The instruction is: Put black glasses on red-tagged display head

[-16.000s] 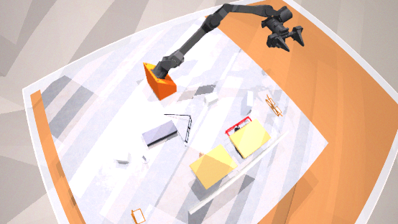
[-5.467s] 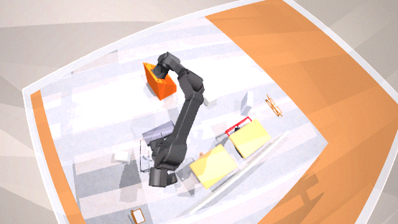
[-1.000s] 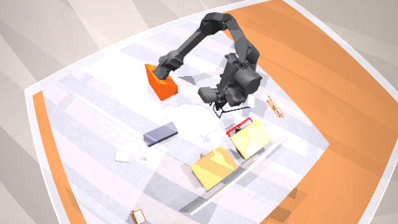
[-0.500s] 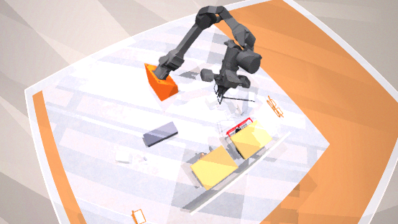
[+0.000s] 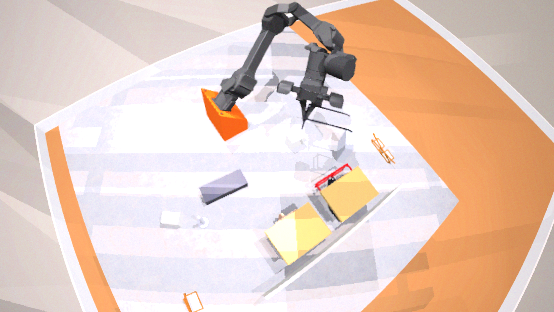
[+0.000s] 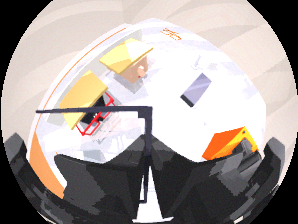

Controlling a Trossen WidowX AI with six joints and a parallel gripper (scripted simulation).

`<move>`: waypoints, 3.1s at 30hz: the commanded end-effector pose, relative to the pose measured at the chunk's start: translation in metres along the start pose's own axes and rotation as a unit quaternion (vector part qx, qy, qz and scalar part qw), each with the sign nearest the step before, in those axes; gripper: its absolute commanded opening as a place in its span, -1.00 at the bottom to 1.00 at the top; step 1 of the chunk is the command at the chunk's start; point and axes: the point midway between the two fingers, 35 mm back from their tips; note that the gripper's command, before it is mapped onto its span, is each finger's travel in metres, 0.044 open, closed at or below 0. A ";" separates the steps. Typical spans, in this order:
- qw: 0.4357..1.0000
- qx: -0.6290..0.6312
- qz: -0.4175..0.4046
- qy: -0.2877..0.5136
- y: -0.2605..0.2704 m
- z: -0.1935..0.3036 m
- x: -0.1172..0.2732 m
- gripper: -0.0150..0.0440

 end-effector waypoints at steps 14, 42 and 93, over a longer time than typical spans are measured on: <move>0.977 -0.206 -0.046 -0.030 -0.030 0.044 0.015 -0.49; 0.840 -0.522 -0.147 -0.007 -0.085 0.089 0.011 -0.49; 0.863 -0.499 -0.084 -0.014 -0.073 0.069 -0.004 -0.49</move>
Point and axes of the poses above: the point midway between the two fingers, 35 mm back from their tips, its own x axis back along the fingers, its own y axis across the jaws, z = x × y, and after that the axes turned 2 degrees about x, right-handed
